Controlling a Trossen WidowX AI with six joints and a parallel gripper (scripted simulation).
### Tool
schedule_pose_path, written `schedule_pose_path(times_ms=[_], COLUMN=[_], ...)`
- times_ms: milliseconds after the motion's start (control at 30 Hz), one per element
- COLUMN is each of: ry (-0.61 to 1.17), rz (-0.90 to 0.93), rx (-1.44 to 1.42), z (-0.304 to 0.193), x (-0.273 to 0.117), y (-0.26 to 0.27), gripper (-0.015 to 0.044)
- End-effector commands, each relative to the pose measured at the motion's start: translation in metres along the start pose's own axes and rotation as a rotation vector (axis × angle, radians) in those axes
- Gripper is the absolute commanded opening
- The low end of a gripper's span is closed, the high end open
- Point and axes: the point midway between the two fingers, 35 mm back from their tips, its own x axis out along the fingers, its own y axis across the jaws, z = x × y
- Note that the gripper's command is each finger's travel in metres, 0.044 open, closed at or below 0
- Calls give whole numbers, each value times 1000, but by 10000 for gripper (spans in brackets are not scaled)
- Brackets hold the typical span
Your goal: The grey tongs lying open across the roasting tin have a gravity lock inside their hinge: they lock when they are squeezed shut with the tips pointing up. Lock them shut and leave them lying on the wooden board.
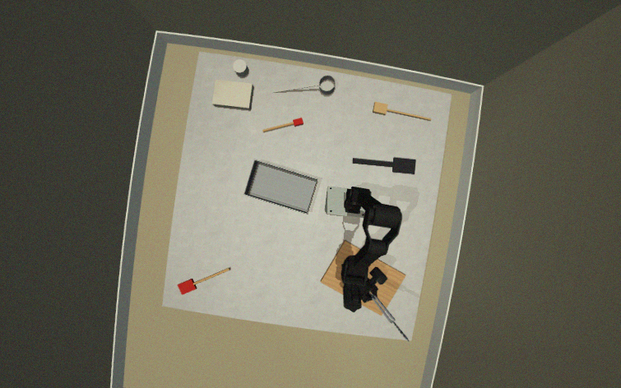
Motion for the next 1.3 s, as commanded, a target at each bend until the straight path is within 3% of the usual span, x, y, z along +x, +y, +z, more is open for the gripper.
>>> schedule_pose_path(times_ms=[0,300,1267], ry=[9,-30,-440], rz=[-2,2,26], rx=[-4,5,52], z=[-3,-3,-7], x=[0,6,46], y=[0,5,33], gripper=[-150,-150,-150])
